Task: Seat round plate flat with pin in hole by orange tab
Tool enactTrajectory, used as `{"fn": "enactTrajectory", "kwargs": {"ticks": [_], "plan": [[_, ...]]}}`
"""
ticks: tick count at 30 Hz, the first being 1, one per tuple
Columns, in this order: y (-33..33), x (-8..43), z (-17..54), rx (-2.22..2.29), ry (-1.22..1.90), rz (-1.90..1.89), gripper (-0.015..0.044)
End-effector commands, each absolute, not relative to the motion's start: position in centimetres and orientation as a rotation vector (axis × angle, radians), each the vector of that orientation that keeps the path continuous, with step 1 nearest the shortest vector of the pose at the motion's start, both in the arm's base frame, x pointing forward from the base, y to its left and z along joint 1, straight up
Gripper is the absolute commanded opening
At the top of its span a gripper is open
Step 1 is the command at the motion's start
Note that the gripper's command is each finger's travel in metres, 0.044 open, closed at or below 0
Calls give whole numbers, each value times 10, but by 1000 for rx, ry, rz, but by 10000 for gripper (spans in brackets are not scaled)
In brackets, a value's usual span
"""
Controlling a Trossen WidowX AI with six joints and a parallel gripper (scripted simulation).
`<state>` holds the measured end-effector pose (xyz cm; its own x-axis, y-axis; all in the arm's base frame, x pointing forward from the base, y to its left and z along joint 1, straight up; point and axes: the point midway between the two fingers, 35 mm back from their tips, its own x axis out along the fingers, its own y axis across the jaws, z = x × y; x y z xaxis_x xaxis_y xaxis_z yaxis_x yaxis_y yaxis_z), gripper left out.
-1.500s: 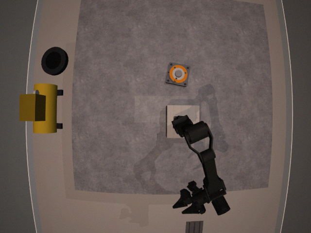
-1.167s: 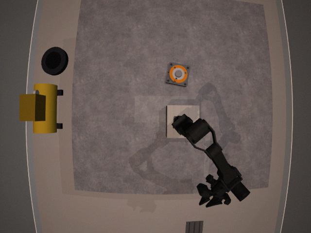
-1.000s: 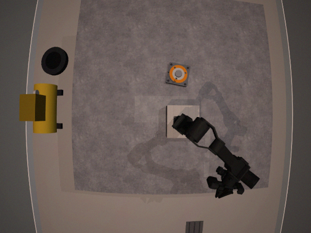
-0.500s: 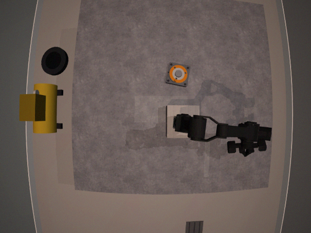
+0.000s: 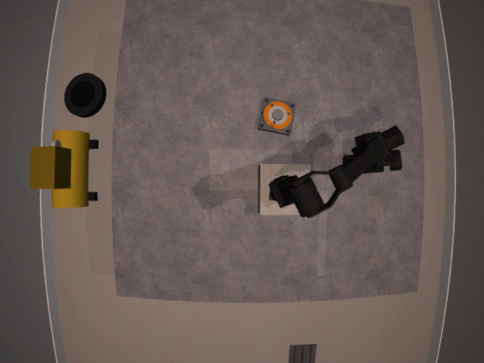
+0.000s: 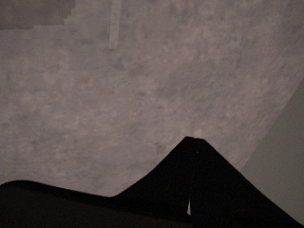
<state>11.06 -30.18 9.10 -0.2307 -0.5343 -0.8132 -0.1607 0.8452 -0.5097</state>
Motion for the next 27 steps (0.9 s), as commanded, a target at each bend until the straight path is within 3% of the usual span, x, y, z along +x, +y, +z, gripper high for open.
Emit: {"fn": "enactTrajectory", "kwargs": {"ticks": [1,11,27], "plan": [[-266,153,77,-492,1694,-317,0],[-145,232,53,-321,1515,-139,0],[19,230,36,-70,1559,66,0]]}}
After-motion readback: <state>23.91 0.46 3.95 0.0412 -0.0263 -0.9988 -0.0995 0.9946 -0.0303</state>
